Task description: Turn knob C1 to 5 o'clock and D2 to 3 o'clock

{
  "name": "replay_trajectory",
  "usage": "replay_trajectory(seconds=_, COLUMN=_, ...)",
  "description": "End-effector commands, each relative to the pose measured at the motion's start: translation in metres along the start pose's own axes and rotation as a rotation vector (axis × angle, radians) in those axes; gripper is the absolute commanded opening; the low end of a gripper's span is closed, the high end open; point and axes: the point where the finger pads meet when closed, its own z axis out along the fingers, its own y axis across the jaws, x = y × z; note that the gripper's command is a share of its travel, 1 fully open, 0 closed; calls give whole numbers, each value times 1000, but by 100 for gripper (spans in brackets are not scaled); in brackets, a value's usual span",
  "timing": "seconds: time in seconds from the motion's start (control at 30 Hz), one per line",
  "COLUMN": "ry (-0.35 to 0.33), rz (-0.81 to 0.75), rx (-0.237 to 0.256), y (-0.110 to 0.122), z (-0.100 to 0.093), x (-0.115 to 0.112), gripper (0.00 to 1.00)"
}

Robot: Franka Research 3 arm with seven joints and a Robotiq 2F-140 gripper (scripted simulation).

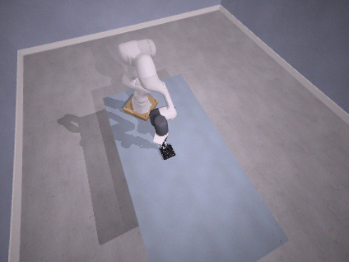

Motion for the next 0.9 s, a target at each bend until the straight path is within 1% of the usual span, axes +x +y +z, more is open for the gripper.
replay_trajectory(seconds=0.0, ry=-1, rz=-4, rx=-1, y=-4, z=-4, x=6, gripper=12)
replay_trajectory(seconds=0.03, ry=-1, rz=-4, rx=-1, y=-4, z=-4, x=6, gripper=12)
replay_trajectory(seconds=0.13, ry=0, rz=17, rx=-1, y=-19, z=-16, x=22, gripper=12)
replay_trajectory(seconds=0.2, ry=-1, rz=23, rx=-1, y=-23, z=-20, x=27, gripper=12)
replay_trajectory(seconds=0.87, ry=-1, rz=24, rx=-1, y=-24, z=-20, x=27, gripper=12)
